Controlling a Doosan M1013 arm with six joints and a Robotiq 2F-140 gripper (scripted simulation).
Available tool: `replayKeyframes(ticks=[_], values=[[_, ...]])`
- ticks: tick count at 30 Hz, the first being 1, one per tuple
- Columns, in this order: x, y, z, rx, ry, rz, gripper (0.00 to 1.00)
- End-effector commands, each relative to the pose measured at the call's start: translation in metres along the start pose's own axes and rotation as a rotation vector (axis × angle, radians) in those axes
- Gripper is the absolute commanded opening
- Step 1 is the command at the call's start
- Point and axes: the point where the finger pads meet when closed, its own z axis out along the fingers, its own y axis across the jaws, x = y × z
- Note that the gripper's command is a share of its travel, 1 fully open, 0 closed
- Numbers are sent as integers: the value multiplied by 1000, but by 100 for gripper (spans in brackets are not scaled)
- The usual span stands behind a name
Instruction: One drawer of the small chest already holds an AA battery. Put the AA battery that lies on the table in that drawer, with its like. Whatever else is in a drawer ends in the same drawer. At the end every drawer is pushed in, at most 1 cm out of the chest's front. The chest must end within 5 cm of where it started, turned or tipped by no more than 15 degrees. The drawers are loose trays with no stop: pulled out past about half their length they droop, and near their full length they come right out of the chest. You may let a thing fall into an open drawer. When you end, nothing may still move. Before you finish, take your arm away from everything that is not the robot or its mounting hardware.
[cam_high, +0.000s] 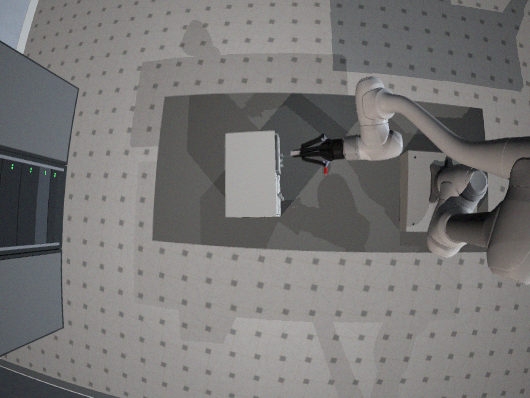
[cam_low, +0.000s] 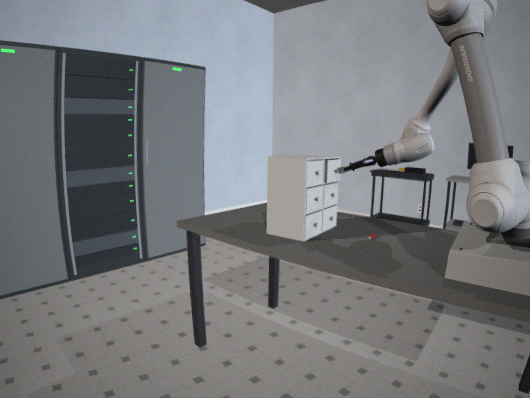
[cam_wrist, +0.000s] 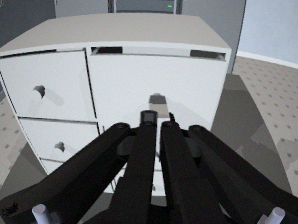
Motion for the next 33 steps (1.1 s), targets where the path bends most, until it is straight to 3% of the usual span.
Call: replayKeyframes(ticks=[1, 33], values=[[1, 0, 2, 0, 0, 0, 0], [4, 0, 11, 0, 0, 0, 0]])
